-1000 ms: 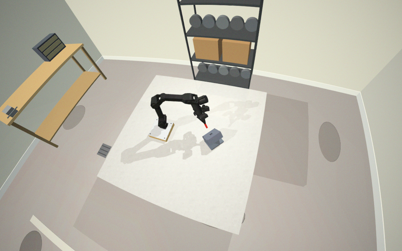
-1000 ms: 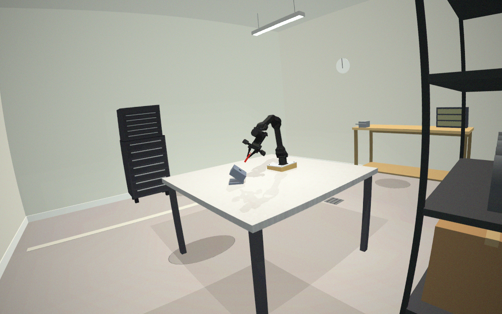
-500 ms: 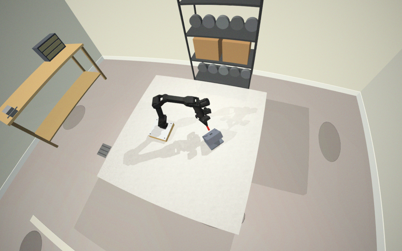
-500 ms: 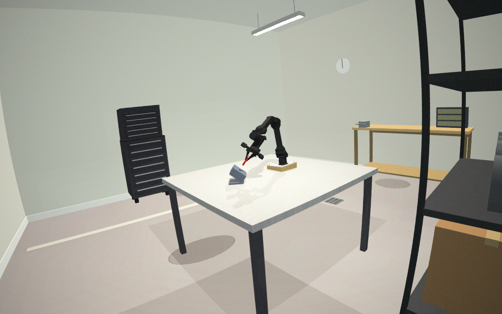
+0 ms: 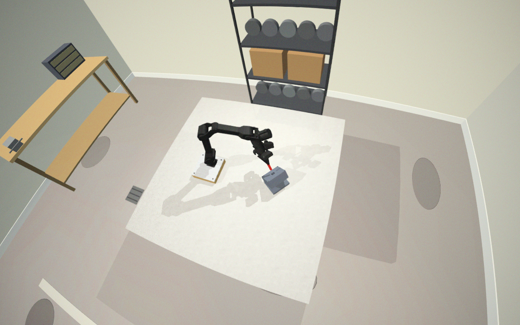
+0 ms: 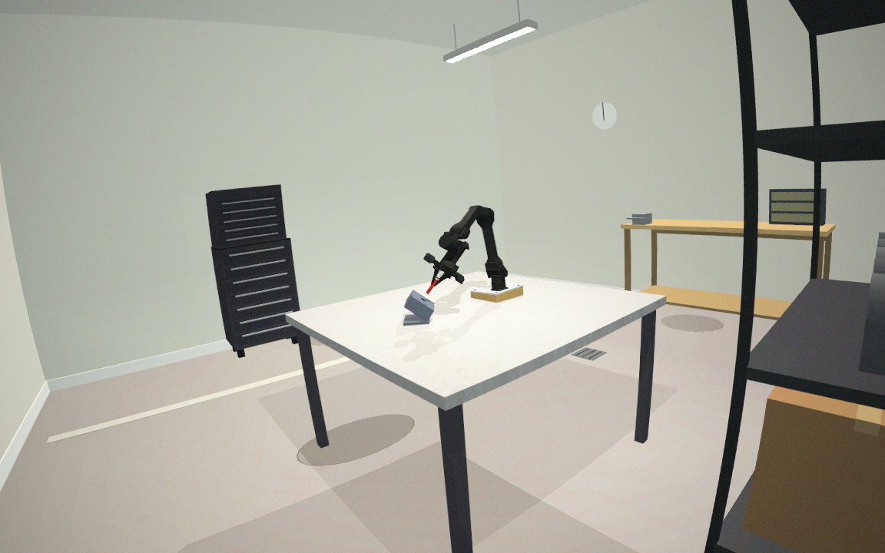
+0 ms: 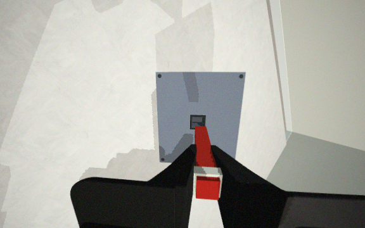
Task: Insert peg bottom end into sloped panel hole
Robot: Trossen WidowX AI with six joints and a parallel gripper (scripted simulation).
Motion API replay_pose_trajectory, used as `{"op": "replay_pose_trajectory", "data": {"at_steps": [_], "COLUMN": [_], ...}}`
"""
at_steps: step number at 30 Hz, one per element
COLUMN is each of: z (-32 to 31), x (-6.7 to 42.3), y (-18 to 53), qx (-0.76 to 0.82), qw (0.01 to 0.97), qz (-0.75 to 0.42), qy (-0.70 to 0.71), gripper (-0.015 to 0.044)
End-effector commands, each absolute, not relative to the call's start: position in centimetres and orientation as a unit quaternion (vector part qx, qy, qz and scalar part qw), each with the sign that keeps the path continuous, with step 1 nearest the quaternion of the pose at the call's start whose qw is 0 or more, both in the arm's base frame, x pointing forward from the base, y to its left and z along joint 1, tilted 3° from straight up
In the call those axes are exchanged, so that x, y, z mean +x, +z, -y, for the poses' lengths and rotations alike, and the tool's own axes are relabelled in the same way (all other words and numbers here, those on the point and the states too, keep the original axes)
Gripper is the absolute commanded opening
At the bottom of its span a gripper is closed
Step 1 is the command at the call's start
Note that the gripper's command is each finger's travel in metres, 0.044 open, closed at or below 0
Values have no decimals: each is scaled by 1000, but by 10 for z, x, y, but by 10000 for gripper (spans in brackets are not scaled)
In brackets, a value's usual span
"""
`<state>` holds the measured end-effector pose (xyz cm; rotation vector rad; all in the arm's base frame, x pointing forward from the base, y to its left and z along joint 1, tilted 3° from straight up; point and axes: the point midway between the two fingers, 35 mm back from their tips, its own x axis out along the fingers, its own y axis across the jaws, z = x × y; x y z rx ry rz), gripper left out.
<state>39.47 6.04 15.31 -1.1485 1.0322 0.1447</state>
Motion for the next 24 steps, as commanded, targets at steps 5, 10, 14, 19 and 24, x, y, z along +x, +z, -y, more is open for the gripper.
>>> {"op": "replay_pose_trajectory", "data": {"at_steps": [5, 10, 14, 19, 24], "z": [-57, -54, -53, -52, -51], "x": [400, 403, 405, 407, 407], "y": [146, 142, 139, 136, 133], "qx": [-521, -521, -521, -521, -521], "qw": [711, 711, 711, 711, 711], "qz": [-467, -467, -467, -467, -467], "qy": [67, 67, 67, 66, 66], "gripper": [0, 0, 0, 0, 0]}}
